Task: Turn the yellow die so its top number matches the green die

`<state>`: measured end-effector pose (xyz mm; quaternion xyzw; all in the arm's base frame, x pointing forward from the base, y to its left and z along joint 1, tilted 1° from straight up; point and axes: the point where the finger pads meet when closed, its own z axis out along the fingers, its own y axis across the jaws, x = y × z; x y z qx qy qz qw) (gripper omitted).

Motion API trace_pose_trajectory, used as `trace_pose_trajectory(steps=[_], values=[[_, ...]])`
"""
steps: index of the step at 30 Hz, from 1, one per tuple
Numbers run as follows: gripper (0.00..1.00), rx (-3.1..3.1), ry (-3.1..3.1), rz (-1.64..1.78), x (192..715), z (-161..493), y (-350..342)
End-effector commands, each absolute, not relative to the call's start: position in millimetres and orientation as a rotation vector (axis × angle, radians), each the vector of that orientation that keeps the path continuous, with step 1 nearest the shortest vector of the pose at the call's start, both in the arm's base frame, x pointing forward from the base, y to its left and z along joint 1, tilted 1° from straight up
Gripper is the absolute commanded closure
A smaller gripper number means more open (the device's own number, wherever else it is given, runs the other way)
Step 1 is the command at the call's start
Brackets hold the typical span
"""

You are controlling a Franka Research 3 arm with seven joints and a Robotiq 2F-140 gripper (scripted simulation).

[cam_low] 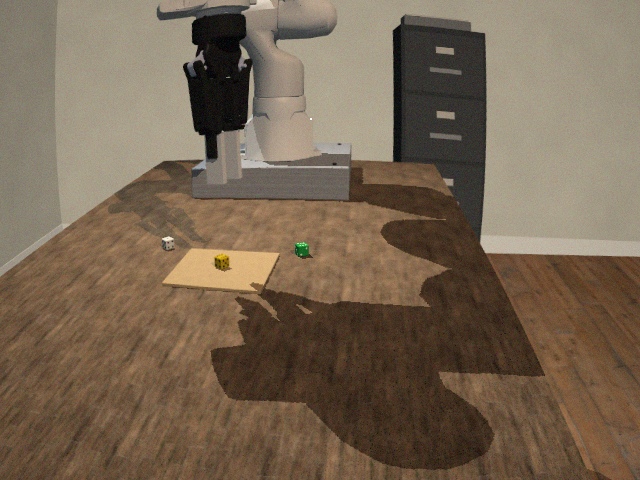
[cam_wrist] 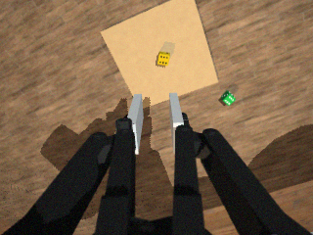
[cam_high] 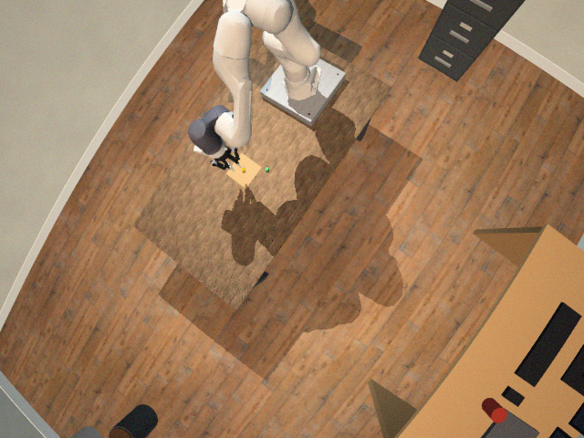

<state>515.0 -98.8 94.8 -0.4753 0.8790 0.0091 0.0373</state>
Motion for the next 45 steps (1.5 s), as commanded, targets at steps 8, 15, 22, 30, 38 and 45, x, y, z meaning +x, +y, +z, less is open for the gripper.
trace_pose_trajectory(steps=[8, 15, 22, 30, 38, 45], values=[[0.0, -1.283, 2.881, -0.007, 510.3, 95.4, -98.1], [0.0, -1.283, 2.881, -0.007, 510.3, 95.4, -98.1], [0.0, -1.283, 2.881, -0.006, 510.3, 97.4, -98.1], [0.0, -1.283, 2.88, -0.006, 510.4, 108.7, -98.0], [0.0, -1.283, 2.88, -0.006, 510.5, 125.9, -97.8], [0.0, -1.283, 2.88, -0.006, 510.6, 131.5, -97.8]])
